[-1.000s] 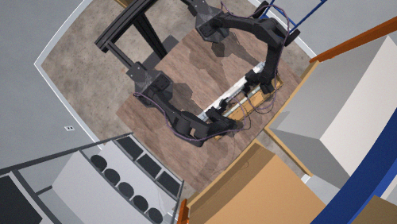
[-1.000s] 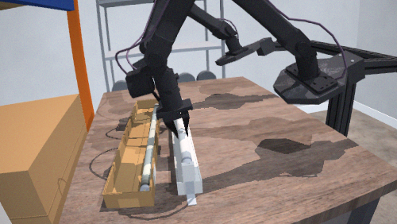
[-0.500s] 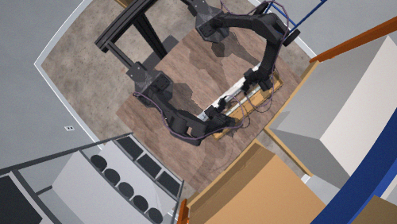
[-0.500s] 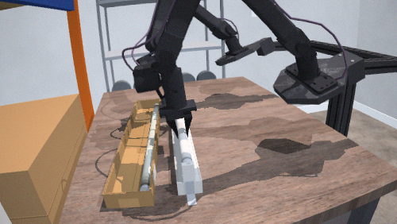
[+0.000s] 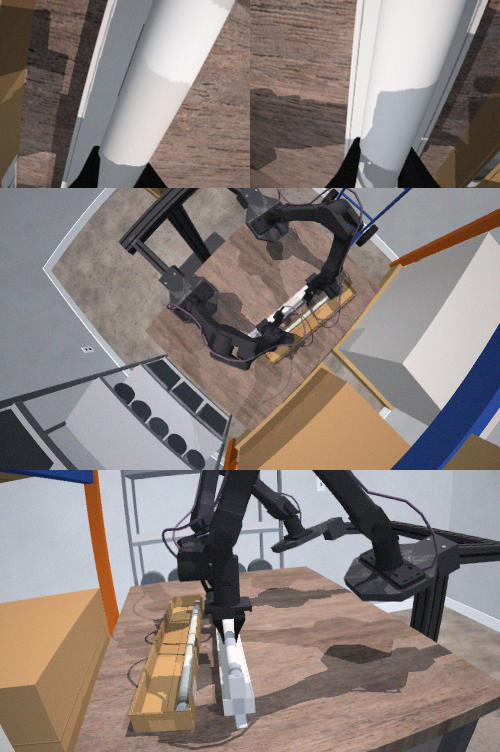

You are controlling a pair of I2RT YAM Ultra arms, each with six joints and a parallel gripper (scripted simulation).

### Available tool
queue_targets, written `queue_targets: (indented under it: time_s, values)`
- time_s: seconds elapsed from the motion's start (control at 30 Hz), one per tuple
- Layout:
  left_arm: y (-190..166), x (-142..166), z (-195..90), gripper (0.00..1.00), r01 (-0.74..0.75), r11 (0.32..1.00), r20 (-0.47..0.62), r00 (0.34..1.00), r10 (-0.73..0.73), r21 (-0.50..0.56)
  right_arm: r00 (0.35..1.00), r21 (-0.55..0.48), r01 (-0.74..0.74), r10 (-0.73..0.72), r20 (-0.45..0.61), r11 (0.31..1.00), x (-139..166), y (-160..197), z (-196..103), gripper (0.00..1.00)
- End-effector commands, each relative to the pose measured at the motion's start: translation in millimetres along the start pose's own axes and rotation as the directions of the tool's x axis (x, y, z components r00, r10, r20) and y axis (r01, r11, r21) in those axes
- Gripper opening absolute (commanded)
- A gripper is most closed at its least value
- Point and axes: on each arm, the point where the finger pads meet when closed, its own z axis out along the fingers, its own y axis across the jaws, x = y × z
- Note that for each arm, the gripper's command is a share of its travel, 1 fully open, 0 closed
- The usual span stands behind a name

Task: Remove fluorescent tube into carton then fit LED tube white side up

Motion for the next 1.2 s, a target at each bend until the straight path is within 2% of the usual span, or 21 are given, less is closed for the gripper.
queue_targets:
  time_s: [0.0,0.13,0.17,0.23,0.27,0.67,0.8,0.87,1.17]
  values:
    - [5.1,-2.8,-7.6,0.11,-0.021,0.998,-0.007,1.000,0.021,-0.066,1.000,0.068,0.005,-0.006,0.009,0.998,-5.9,-1.6,-10.8,0.11]
    - [4.1,-2.6,-8.0,0.11,-0.022,0.995,-0.008,1.000,0.021,-0.102,1.000,0.106,0.006,-0.006,0.008,0.994,-5.7,-0.9,-11.1,0.11]
    - [-7.4,-0.1,-6.8,0.11,-0.022,0.998,-0.010,1.000,0.022,-0.054,1.000,0.067,0.022,-0.023,0.002,0.998,-3.5,8.0,-10.2,0.11]
    - [-7.4,-0.1,-6.8,0.11,-0.022,0.998,-0.010,1.000,0.022,-0.054,1.000,0.067,0.022,-0.023,0.002,0.998,-3.5,8.0,-10.2,0.11]
    - [2.7,1.3,-7.5,0.11,-0.014,0.994,-0.012,1.000,0.013,-0.112,1.000,0.116,0.010,-0.011,0.008,0.993,-5.5,0.5,-11.0,0.11]
    - [-3.4,-2.1,-7.7,0.11,-0.026,0.983,-0.012,1.000,0.024,-0.181,1.000,0.190,0.015,-0.016,0.005,0.982,-4.3,4.9,-10.7,0.11]
    - [-12.6,-0.6,-6.0,0.11,-0.028,0.989,-0.014,1.000,0.026,-0.148,1.000,0.163,0.024,-0.025,0.004,0.986,-3.2,12.1,-9.4,0.11]
    - [-3.8,-1.7,-8.8,0.11,-0.025,0.980,-0.013,1.000,0.023,-0.200,1.000,0.209,0.023,-0.024,0.005,0.978,-5.2,5.9,-12.0,0.11]
    - [-13.8,-0.9,-6.9,0.11,-0.031,0.983,-0.018,0.999,0.028,-0.183,0.999,0.200,0.036,-0.038,0.006,0.979,-5.0,13.4,-10.5,0.11]
